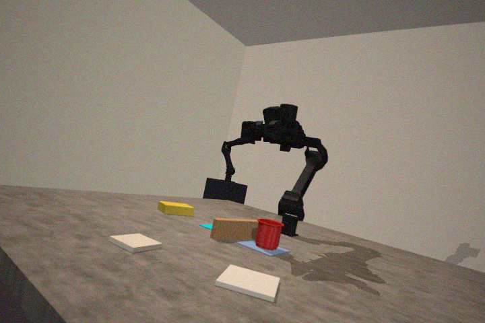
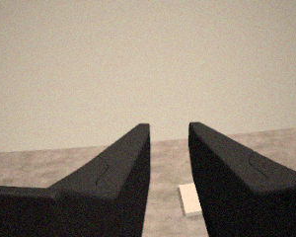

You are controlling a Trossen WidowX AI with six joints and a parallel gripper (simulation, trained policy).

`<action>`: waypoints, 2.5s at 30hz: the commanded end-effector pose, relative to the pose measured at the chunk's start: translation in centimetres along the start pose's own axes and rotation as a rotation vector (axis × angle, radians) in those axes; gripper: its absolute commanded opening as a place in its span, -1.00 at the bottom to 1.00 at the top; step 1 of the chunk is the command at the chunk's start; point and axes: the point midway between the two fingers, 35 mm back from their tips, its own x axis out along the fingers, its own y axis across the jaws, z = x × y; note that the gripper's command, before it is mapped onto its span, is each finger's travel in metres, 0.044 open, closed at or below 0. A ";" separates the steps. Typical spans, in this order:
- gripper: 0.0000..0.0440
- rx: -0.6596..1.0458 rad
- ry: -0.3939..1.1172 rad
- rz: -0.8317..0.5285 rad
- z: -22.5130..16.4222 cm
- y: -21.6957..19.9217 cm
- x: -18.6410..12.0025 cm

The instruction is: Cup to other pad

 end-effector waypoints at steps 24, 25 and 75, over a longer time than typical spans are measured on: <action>-0.46 0.287 0.294 -0.004 -0.4 2.6 1.9; -0.46 0.299 0.307 -0.006 -0.4 2.7 2.0; -0.48 0.704 0.995 -0.393 -7.7 5.8 1.3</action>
